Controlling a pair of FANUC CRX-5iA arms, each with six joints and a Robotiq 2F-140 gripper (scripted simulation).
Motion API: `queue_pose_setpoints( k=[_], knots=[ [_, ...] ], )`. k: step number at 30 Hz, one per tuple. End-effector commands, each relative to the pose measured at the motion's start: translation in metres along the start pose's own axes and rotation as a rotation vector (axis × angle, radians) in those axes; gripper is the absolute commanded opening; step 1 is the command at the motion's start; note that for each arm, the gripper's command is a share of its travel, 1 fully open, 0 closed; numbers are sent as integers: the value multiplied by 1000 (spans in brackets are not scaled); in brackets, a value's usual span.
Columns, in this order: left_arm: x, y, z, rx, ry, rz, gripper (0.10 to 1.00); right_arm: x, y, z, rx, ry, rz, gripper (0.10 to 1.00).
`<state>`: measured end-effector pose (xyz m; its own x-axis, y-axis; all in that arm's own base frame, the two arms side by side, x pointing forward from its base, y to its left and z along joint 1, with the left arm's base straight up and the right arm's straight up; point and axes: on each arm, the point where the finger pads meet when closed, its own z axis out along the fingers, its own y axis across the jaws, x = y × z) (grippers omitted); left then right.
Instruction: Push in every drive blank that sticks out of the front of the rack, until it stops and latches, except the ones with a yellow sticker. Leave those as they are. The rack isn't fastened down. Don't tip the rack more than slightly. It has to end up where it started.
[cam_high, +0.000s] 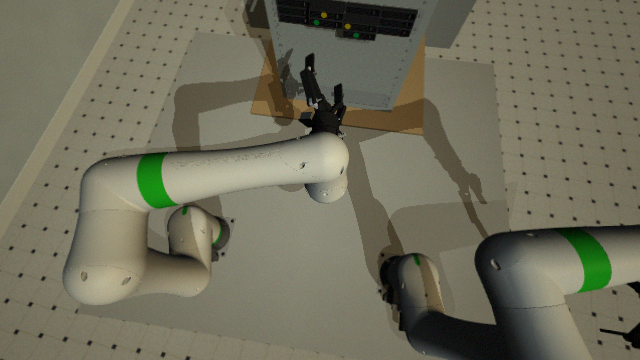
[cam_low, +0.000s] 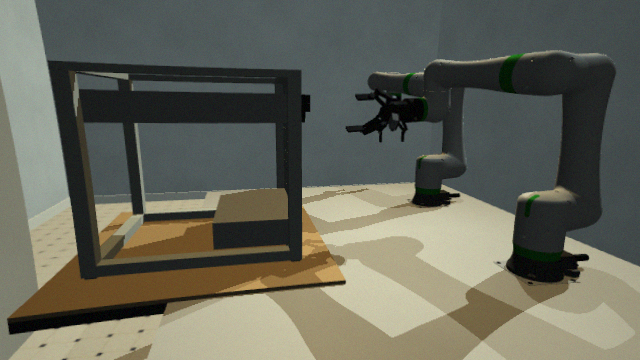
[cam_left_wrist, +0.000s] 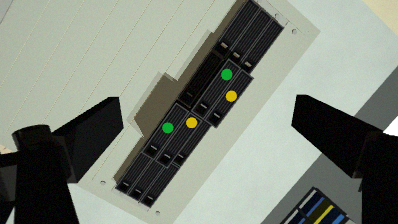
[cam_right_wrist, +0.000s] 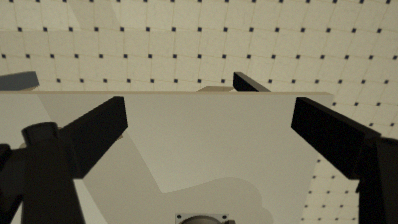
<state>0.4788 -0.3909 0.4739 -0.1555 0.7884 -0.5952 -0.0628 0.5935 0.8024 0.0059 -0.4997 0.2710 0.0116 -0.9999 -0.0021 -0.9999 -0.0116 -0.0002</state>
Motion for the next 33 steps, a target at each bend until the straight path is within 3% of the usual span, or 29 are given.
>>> queue_pose_setpoints(
  k=[1, 14, 33],
  knots=[
    [-4, 1, -3, 11, -15, 66, 1000, 0, 0, -1, 0, 2, 0, 1000],
    [-18, 3, -15, 22, -88, 338, 1000, 0, 0, -1, 0, 2, 0, 1000],
    [-28, 3, -24, 18, -144, 538, 1000, 0, 0, -1, 0, 2, 0, 1000]
  ],
)
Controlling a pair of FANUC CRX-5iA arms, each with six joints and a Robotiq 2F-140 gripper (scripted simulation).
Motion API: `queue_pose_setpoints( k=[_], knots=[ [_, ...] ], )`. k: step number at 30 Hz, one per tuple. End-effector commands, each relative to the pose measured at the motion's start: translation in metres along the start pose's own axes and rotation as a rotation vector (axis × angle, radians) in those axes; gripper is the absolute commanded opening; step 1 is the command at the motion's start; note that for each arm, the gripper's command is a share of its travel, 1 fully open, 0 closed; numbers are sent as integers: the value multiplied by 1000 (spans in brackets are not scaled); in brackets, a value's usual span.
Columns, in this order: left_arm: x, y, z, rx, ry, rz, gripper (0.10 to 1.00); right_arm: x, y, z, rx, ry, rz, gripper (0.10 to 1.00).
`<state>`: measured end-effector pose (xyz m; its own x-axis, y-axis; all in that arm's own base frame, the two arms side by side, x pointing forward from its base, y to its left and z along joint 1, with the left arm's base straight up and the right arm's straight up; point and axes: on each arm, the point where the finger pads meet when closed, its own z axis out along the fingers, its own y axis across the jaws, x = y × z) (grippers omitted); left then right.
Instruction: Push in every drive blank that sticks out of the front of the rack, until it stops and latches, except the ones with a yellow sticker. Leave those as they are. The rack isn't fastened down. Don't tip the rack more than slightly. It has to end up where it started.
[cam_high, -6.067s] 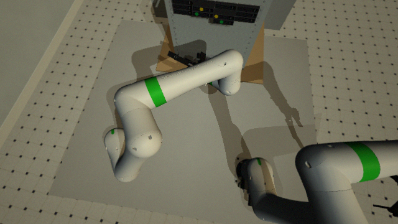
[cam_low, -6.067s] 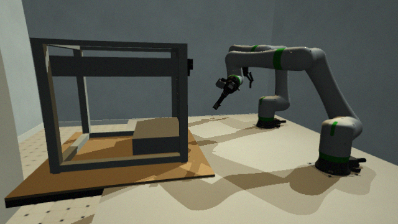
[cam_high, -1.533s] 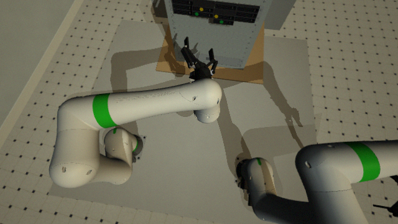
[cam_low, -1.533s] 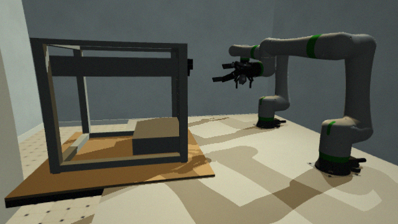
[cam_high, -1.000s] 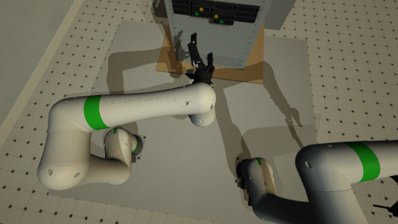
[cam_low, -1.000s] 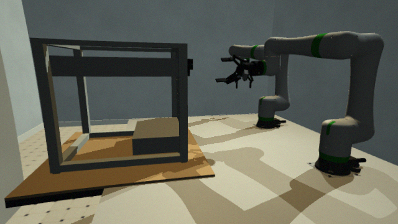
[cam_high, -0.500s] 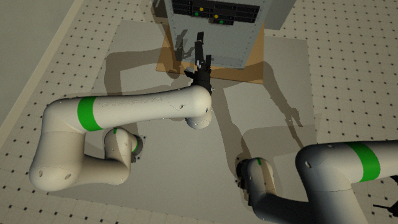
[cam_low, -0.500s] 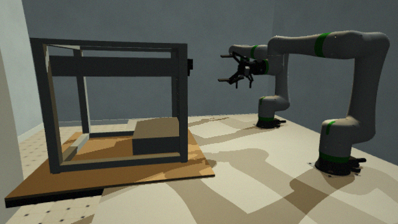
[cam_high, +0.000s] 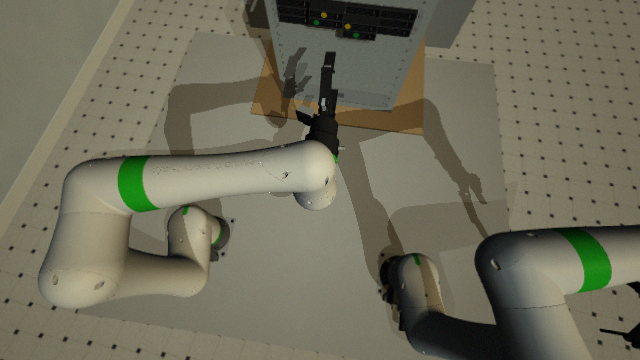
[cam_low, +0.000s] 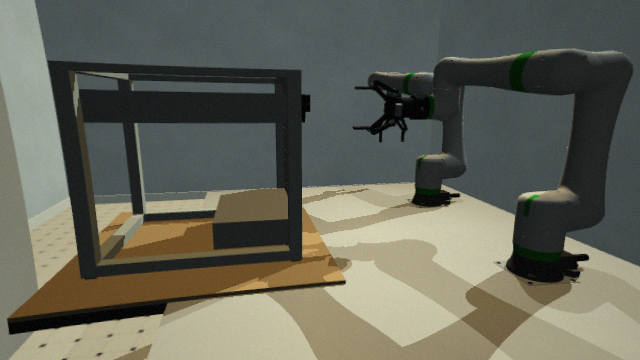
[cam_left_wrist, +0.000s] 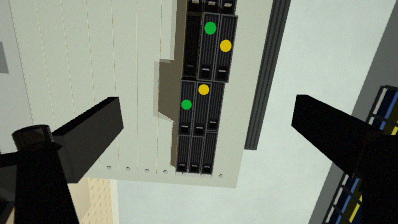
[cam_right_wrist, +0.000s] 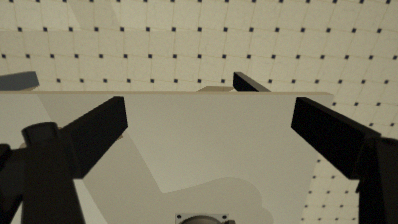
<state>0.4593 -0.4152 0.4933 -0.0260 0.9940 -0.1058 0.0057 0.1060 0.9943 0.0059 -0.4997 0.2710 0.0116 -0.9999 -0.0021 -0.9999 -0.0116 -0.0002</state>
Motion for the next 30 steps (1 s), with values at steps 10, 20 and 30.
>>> queue_pose_setpoints(
  k=[10, 20, 30],
  knots=[
    [-3, 3, -3, -4, -19, 73, 1000, 0, 0, -1, 0, 2, 0, 1000],
    [-5, 4, -4, -6, -26, 99, 1000, 0, 0, -1, 0, 2, 0, 1000],
    [-5, 4, -5, -7, -28, 107, 1000, 0, 0, -1, 0, 2, 0, 1000]
  ],
)
